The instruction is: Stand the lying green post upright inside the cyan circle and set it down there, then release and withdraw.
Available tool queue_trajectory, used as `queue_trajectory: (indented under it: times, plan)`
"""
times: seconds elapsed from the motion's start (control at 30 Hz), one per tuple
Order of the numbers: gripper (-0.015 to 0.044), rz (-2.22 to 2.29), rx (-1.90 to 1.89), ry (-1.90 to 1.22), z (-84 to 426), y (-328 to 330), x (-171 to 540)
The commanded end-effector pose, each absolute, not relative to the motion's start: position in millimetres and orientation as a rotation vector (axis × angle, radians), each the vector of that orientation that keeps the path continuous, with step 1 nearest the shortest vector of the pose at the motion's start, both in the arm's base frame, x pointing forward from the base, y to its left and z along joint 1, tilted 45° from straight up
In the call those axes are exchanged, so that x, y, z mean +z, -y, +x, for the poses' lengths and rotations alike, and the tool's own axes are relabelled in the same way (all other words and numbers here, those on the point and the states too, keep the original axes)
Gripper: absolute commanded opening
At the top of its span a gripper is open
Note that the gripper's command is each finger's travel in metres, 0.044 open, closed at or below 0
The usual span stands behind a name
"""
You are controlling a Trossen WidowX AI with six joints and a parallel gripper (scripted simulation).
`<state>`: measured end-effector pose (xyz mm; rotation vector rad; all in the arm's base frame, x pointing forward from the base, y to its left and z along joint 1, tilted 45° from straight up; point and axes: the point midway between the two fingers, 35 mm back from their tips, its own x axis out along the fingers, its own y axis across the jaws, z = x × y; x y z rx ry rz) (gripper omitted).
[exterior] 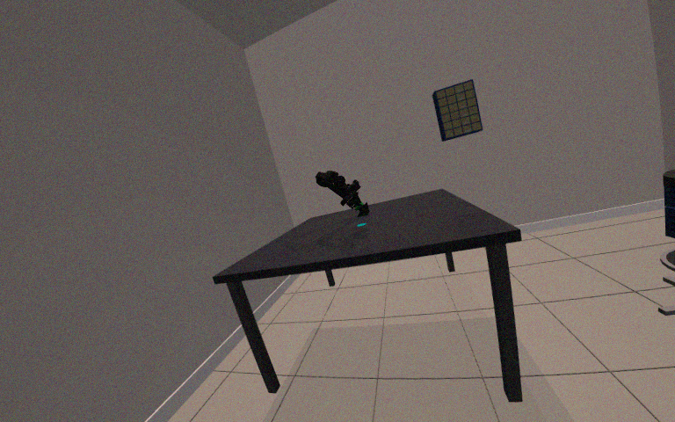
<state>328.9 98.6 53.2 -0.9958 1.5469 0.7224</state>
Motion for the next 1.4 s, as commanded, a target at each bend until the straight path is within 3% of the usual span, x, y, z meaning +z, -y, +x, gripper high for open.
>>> queue_trajectory:
  times: [0.0,1.37]
  plan:
    - [0.0023,-0.976,0.744,-1.534,327.6,-96.5,51.2]
    - [0.0023,-0.817,0.903,-1.281,329.6,-94.1,52.1]
